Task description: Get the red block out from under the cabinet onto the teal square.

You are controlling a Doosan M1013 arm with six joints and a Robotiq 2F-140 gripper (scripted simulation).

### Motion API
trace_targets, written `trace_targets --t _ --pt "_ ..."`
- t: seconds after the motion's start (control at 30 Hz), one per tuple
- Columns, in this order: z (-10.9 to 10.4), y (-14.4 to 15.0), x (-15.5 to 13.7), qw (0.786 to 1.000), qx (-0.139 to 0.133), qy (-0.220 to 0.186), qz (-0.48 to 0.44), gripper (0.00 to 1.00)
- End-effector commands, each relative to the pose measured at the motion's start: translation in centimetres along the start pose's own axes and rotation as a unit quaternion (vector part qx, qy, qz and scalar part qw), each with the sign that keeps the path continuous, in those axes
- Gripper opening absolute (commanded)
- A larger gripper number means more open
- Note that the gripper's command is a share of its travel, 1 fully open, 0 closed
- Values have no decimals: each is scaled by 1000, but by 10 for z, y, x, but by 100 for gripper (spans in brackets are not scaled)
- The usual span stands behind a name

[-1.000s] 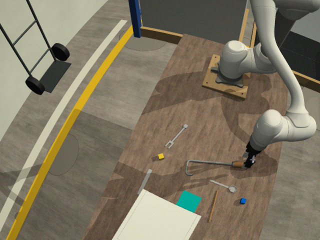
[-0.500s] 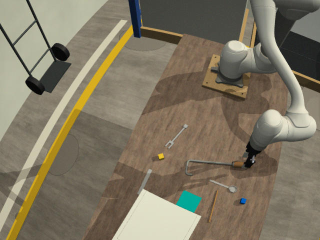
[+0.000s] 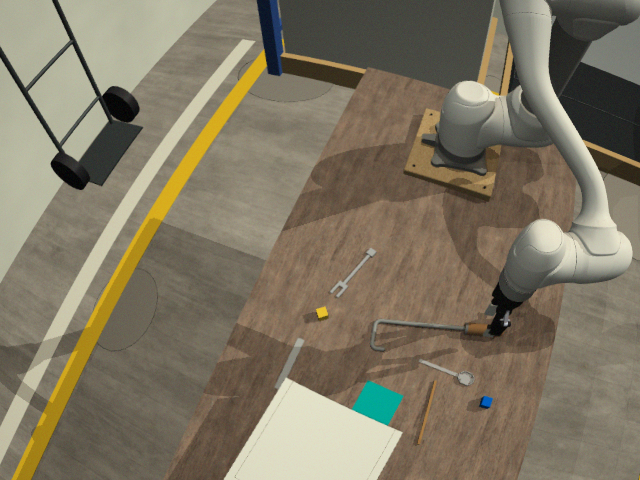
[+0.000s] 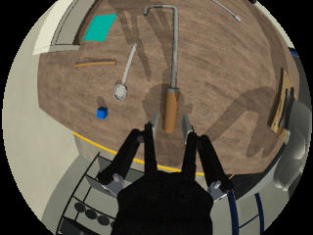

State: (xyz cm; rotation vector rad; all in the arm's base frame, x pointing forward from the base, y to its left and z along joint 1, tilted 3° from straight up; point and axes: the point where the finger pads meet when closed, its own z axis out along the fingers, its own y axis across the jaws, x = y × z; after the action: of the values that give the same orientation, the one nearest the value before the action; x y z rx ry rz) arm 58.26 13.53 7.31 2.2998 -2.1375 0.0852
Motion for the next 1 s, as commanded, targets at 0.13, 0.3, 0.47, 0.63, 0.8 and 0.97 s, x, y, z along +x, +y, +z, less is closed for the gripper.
trace_targets --t 0.13,0.3,0.47,0.63,0.8,0.97 --pt "8 1 3 1000 -2 1 -1 35" --pt "14 1 3 1000 -2 1 -1 35" --pt "22 1 3 1000 -2 1 -1 35" --pt "27 1 3 1000 -2 1 -1 35" --pt "35 1 3 1000 -2 1 -1 35" --pt "43 1 3 1000 -2 1 -1 35"
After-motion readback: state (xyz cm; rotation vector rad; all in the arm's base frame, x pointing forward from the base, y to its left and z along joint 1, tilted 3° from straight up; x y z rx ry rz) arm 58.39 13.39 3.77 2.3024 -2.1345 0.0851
